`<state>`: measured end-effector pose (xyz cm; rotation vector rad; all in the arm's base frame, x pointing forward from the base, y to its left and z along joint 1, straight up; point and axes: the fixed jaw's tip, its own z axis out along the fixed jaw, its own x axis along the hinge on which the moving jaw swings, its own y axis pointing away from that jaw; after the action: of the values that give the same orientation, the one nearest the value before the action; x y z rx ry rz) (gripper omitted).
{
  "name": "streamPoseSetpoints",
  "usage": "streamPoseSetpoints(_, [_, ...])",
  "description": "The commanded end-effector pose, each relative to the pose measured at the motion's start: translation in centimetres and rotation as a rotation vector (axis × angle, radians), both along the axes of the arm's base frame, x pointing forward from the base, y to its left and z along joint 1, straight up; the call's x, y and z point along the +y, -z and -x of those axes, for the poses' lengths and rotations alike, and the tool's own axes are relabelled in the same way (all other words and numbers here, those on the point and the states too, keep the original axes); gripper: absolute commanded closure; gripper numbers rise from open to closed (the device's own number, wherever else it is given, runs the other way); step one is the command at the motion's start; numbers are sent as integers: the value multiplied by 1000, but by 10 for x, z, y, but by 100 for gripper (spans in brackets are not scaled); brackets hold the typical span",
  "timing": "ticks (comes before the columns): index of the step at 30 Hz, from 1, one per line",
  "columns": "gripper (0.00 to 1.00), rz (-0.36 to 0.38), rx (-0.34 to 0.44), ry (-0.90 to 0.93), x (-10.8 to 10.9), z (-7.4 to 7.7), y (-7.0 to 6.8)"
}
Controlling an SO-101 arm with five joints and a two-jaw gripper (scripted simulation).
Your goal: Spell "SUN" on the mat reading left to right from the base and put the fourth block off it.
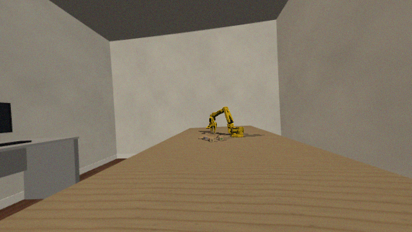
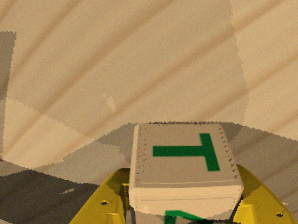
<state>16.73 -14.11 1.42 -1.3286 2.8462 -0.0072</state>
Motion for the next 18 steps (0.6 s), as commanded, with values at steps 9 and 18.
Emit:
streamPoseSetpoints(9, [86, 54, -66, 0, -8, -8, -14])
streamPoseSetpoints(18, [84, 54, -66, 0, -8, -8, -14])
